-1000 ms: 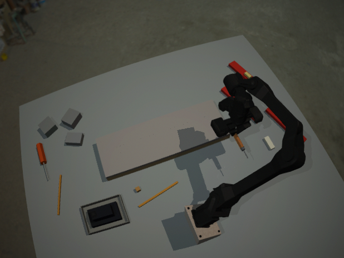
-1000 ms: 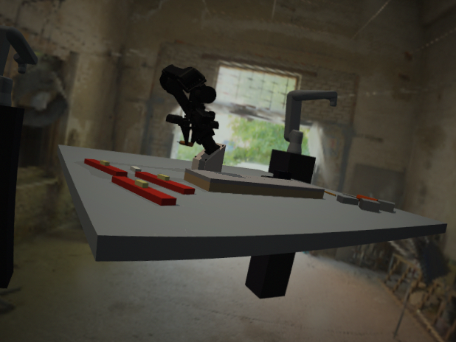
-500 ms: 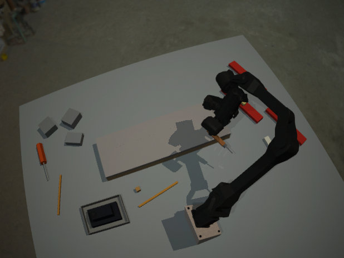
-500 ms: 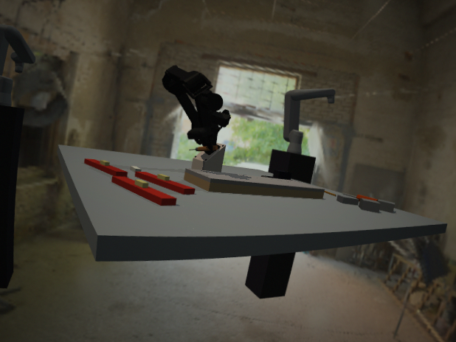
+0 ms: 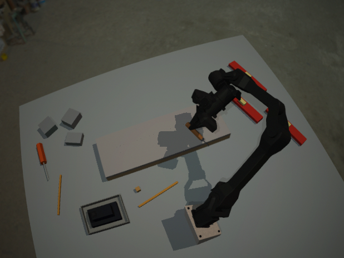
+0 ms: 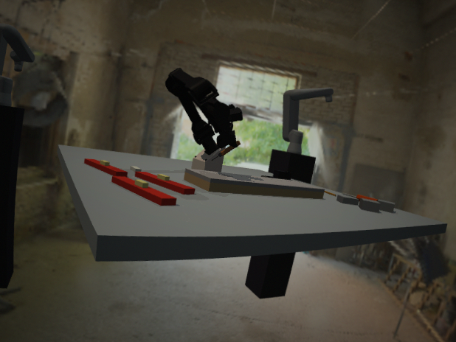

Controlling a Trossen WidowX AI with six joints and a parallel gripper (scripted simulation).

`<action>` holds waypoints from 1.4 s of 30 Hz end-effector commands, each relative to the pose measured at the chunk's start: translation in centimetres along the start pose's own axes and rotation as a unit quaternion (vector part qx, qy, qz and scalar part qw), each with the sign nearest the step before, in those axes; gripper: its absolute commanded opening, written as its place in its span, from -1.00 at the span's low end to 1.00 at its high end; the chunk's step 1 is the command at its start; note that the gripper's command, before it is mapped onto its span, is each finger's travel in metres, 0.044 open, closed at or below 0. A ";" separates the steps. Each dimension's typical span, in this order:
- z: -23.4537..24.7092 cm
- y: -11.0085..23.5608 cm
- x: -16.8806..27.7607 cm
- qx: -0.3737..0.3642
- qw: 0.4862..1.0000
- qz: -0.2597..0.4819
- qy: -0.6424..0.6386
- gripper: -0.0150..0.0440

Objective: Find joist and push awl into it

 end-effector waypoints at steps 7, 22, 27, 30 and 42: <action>-1.1 -0.9 -3.1 -0.052 0.975 -0.141 0.165 -0.49; -2.3 -1.6 -5.5 -0.056 0.910 -0.282 0.299 -0.49; -2.3 -1.6 -5.5 -0.056 0.910 -0.282 0.299 -0.49; -2.4 -1.6 -5.4 -0.056 0.910 -0.282 0.299 -0.49; -3.2 -2.6 -4.5 -0.056 0.910 -0.281 0.299 -0.49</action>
Point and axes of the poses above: the point midway between the two fingers, 35 mm back from their tips, its own y axis back along the fingers, its own z axis across the jaws, x = y × z, the point moved 6 cm from there along y, back along the fingers, and after that the axes turned 1 degree about -y, right-handed, at the moved point
